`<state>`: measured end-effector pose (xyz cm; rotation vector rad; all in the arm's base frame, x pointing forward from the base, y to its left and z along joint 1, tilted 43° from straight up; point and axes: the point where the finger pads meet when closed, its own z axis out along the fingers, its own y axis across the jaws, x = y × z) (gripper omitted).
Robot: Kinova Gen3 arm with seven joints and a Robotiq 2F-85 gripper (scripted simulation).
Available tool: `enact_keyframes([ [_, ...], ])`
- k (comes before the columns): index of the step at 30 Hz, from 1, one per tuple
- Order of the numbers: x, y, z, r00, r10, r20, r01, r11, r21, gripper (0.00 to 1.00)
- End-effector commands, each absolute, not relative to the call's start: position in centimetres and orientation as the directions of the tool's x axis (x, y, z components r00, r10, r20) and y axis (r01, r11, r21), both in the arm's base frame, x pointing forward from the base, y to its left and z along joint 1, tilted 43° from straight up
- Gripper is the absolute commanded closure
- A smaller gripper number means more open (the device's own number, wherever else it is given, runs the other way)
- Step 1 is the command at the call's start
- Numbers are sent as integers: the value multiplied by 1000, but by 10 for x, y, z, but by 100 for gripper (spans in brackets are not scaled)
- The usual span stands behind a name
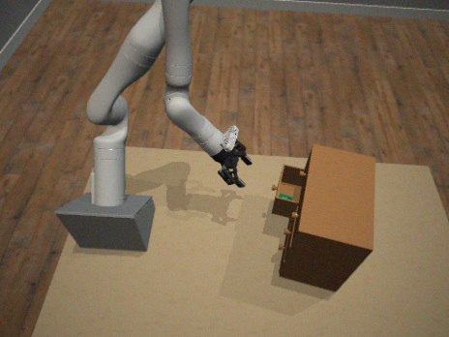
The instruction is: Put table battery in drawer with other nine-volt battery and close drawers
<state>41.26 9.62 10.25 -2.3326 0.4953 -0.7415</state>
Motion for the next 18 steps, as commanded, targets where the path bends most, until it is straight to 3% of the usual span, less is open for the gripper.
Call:
enact_keyframes([
  [1, 412, 94, 101, 757, -527, 386, -162, -725, -670, 0],
  [5, 412, 94, 101, 757, -527, 386, -162, -725, -670, 0],
  [6, 412, 94, 101, 757, -527, 386, -162, -725, -670, 100],
  [18, 412, 94, 101, 757, -527, 386, -162, -725, -670, 100],
])
